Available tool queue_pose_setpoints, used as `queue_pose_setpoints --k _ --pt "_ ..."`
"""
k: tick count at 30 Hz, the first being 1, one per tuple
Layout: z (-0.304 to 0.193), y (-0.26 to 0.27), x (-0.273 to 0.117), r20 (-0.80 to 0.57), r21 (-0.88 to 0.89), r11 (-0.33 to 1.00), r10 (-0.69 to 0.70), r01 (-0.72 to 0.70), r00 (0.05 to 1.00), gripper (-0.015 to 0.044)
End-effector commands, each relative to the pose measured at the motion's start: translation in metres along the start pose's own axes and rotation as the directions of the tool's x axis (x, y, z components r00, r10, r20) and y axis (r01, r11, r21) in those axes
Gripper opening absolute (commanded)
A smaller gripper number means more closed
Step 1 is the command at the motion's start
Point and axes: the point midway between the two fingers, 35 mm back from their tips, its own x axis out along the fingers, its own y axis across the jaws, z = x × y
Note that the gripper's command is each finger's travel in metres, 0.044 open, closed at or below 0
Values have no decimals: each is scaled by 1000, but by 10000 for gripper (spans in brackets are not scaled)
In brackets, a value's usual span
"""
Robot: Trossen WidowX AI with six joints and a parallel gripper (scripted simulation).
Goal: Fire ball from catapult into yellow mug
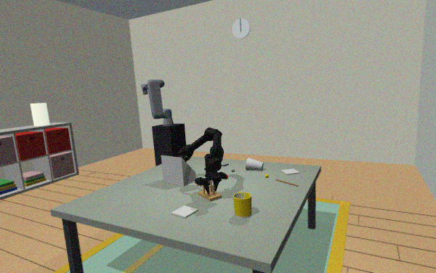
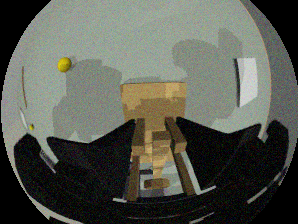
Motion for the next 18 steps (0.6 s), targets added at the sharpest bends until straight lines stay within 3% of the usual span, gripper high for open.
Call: queue_pose_setpoints --k 1,7,10,14,18 --pt "0 0 -1 1 -2 1000 -1 1 1000 210" --pt "1 0 -3 1 -1 1000 -1 1 1000 368" --pt "4 -1 -41 3 0 1000 -5 5 1000 440" --pt "0 -1 -98 2 1 1000 -5 5 1000 440" --pt "3 -3 -84 6 8 1000 -1 1 1000 440"
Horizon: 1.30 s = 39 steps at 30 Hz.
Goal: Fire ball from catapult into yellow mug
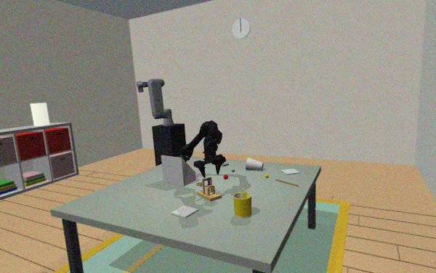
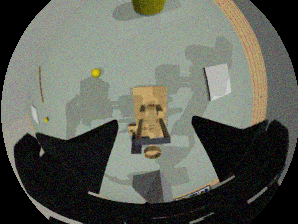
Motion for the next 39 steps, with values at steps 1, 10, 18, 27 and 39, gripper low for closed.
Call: queue_pose_setpoints --k 1,10,18,27,39 --pt "-3 3 13 -31 1 1000 2 -2 1000 440" --pt "-8 5 45 -30 -4 1000 5 -5 1000 440" --pt "-8 5 51 -30 -4 1000 5 -5 1000 440" --pt "-8 5 66 -30 -4 1000 6 -6 1000 440" --pt "-8 6 86 -30 -4 1000 7 -7 1000 440"
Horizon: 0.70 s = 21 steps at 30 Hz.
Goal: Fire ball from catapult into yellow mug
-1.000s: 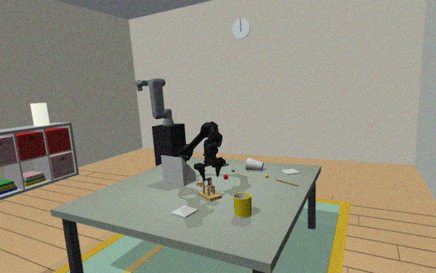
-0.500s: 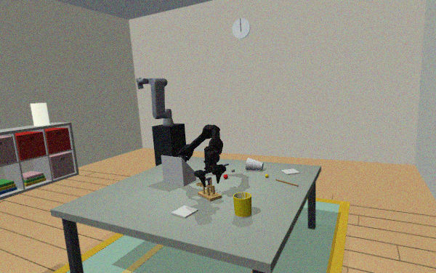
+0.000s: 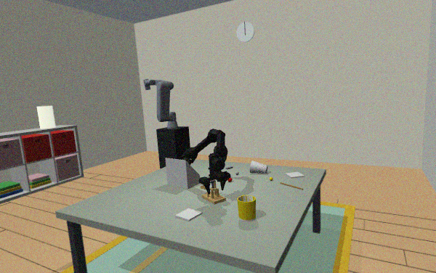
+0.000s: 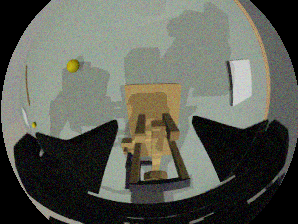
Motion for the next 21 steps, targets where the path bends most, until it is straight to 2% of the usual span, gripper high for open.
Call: queue_pose_setpoints --k 1,13,21 --pt "-2 0 9 -6 7 1000 4 -4 1000 440" --pt "-3 0 22 -6 7 1000 6 -6 1000 440" --pt "-2 1 19 -4 0 1000 2 -2 1000 230"
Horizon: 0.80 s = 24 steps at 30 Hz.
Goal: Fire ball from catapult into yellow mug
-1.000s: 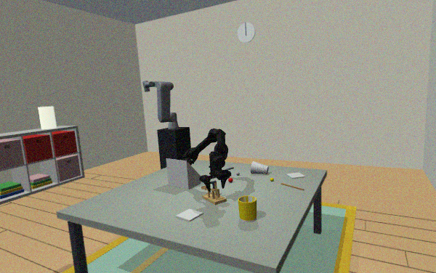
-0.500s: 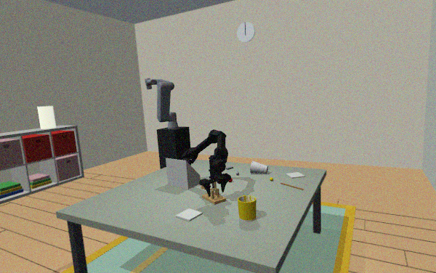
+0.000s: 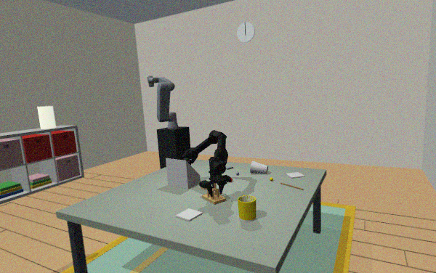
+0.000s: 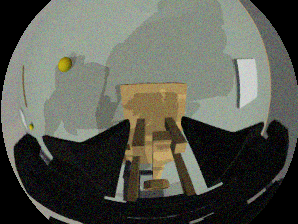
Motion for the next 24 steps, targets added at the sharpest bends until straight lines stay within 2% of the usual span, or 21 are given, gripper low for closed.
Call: queue_pose_setpoints --k 1,3,9,10,13,15,24 --pt "0 0 0 1 -1 1000 0 0 1000 204" --pt "0 0 0 1 -1 1000 0 0 1000 151" --pt "0 0 0 1 -1 1000 0 0 1000 111" --pt "0 0 -3 1 -1 1000 0 0 1000 85" --pt "1 -1 -39 1 0 1000 -3 3 1000 6" --pt "0 -1 -50 0 0 1000 -3 3 1000 0" --pt "2 -1 -42 0 4 1000 -1 1 1000 0"
